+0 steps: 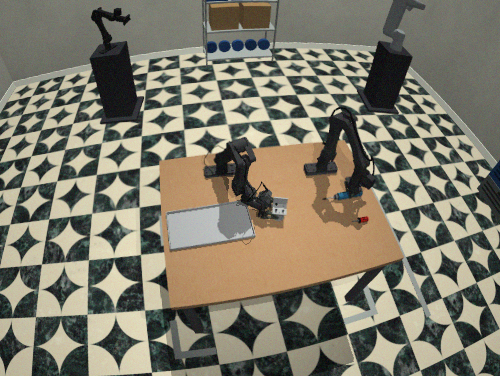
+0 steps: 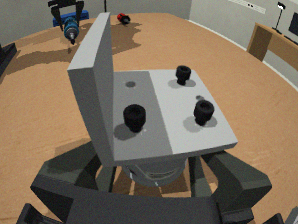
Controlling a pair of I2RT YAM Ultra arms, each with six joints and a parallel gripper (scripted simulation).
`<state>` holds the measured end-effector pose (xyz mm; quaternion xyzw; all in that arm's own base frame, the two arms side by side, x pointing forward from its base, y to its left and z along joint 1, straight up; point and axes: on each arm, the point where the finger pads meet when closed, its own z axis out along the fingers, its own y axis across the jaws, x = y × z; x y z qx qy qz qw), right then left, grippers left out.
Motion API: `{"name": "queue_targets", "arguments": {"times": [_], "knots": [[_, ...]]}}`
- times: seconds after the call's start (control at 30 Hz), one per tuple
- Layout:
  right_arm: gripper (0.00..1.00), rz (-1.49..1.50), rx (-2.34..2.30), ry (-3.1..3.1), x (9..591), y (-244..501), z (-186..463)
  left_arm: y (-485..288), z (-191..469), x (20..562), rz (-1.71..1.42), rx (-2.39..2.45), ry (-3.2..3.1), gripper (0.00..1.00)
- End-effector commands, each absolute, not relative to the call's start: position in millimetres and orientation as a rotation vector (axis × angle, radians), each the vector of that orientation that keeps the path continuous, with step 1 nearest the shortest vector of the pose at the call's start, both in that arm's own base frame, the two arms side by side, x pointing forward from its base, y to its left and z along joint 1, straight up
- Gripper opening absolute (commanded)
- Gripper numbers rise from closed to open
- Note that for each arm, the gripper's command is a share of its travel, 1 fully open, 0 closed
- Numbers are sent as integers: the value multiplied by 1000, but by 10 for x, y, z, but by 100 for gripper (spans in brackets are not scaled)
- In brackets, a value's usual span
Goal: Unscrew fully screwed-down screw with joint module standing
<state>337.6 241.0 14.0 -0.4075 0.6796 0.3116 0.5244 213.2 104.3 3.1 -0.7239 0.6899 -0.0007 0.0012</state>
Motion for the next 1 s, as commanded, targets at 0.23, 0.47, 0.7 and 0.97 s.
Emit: {"name": "queue_targets", "arguments": {"times": [0.23, 0.47, 0.7, 0.97], "knots": [[59, 758, -989, 1628, 3401, 2476, 91, 1048, 41, 2158, -9, -2259, 2165, 57], [59, 758, -989, 1628, 3401, 2476, 91, 1048, 41, 2158, -9, -2259, 2165, 57], [59, 758, -989, 1628, 3401, 2476, 91, 1048, 41, 2158, -9, -2259, 2165, 65], [59, 758, -989, 1628, 3401, 2476, 91, 1048, 41, 2158, -9, -2259, 2165, 65]]}}
